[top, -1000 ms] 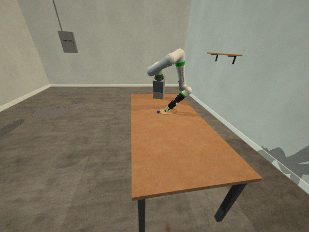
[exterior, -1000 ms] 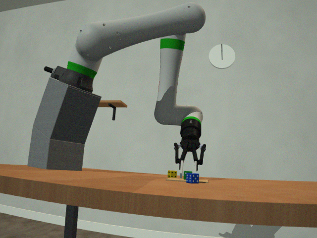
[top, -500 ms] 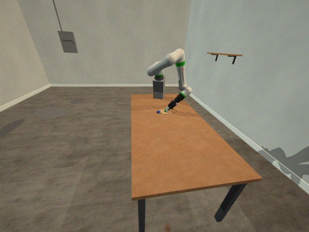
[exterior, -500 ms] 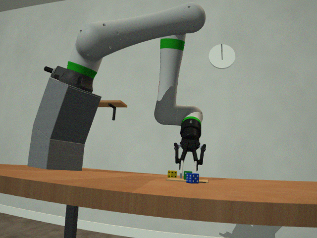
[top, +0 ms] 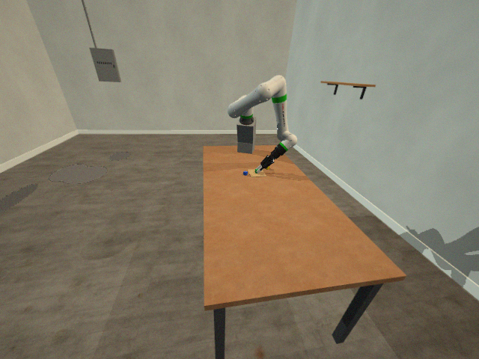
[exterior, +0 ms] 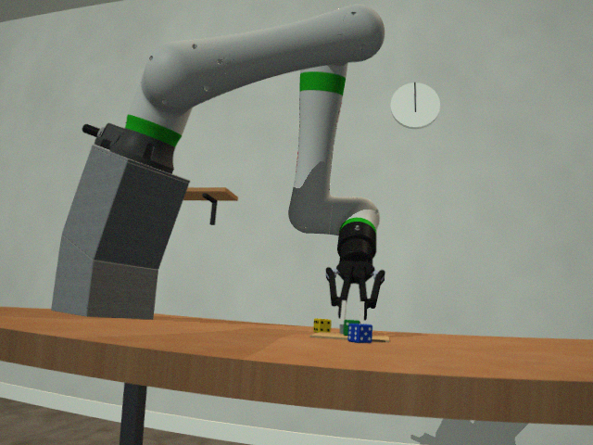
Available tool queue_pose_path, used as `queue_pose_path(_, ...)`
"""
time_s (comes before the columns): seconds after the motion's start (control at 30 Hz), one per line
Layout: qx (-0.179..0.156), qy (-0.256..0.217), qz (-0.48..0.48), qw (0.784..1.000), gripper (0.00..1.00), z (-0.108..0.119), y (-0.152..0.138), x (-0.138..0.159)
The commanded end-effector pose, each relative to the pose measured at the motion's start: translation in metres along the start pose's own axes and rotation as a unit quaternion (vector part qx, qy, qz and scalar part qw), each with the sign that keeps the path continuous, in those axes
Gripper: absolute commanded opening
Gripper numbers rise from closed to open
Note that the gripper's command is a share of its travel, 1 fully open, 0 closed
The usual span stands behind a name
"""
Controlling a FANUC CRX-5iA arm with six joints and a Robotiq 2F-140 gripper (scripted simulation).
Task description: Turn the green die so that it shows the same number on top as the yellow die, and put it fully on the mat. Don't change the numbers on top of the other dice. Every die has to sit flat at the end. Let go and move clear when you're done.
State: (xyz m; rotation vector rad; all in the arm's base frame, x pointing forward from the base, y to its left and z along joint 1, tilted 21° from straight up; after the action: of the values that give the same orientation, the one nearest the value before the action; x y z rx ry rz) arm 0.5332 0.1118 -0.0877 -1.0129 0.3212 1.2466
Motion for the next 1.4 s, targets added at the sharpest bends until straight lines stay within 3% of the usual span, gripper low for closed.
queue_pose_path(0.0,0.0,0.0,0.0,1.0,0.16,0.0,0.0,0.0)
queue_pose_path(1.37,0.0,0.0,0.0,1.0,0.16,0.008,-0.0016,-0.0078)
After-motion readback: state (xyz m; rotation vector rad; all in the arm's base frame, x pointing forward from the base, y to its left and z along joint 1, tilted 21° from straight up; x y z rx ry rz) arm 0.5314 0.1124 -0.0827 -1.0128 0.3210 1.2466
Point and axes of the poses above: the point where the finger pads meet when closed, its own z axis back along the fingers, its own y axis across the jaws, x = y × z, the point moved 9 cm from there along z, back along the fingers, and after that the axes turned 11 degrees about -z, right-handed, at the moved point
